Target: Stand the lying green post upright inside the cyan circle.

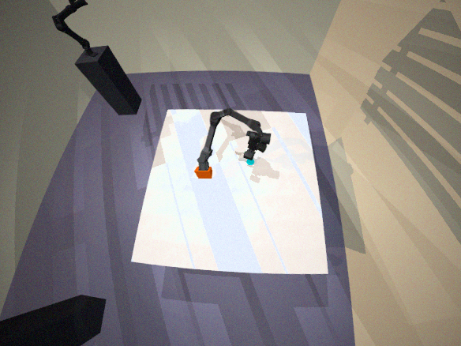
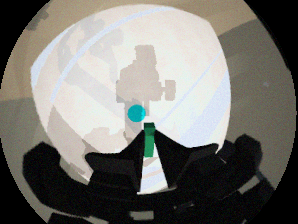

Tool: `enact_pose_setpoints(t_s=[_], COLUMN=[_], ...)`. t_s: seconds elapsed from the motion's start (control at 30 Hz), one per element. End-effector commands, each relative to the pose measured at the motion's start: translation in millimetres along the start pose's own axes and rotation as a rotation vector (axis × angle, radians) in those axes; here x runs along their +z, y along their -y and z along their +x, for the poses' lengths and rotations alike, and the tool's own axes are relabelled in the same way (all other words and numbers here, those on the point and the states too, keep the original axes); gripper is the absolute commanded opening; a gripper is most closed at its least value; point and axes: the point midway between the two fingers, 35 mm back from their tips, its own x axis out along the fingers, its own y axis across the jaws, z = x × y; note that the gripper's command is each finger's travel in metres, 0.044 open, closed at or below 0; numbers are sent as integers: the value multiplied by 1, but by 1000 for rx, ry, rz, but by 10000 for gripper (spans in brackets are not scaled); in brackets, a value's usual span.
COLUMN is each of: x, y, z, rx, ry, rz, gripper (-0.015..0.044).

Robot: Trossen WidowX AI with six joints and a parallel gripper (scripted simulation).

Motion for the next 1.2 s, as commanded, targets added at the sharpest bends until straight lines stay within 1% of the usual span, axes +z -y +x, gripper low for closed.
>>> enact_pose_setpoints(t_s=[0.0,1.17], x=[-1,0], y=[2,9], z=[3,21], rx=[-23,-179], ry=[13,166], rz=[-2,-43], gripper=[23,23])
